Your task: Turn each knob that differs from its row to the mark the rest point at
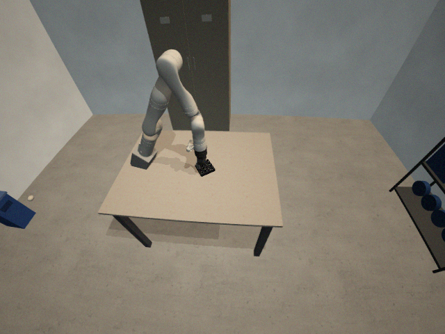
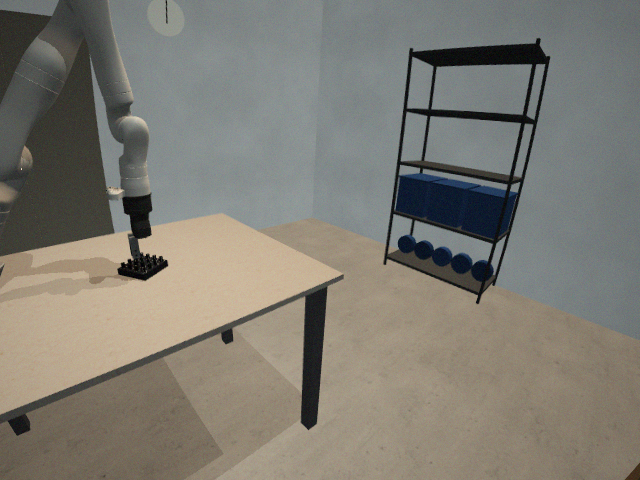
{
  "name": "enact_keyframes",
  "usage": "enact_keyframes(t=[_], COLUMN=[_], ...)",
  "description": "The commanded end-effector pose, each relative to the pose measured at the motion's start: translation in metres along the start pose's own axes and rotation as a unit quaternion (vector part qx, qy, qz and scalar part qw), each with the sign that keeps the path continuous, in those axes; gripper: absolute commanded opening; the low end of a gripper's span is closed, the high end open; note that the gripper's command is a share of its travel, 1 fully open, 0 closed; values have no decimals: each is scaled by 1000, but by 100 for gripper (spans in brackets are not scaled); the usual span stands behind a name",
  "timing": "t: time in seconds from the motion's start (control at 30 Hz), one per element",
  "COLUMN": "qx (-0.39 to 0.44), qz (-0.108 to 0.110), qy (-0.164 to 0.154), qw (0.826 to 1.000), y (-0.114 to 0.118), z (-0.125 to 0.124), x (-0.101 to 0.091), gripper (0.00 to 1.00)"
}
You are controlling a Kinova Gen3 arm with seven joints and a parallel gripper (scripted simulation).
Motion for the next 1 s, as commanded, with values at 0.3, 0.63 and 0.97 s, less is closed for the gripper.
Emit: enact_keyframes(t=[0.3, 0.63, 0.97], qx=[-178, -301, -339], qz=[5, 1, 0], qy=[-6, -9, -10], qw=[984, 953, 941], y=[-2, -4, -5], z=[5, 9, 11], x=[-6, -10, -12], gripper=[46, 46, 46])
Point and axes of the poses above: the point where the finger pads meet when closed, its own x axis out along the fingers, its own y axis across the jaws, z = x × y, the point moved 3 cm from there along -x, back along the fingers, and after that the axes turned 13 degrees about -x, right-handed, at the moved point
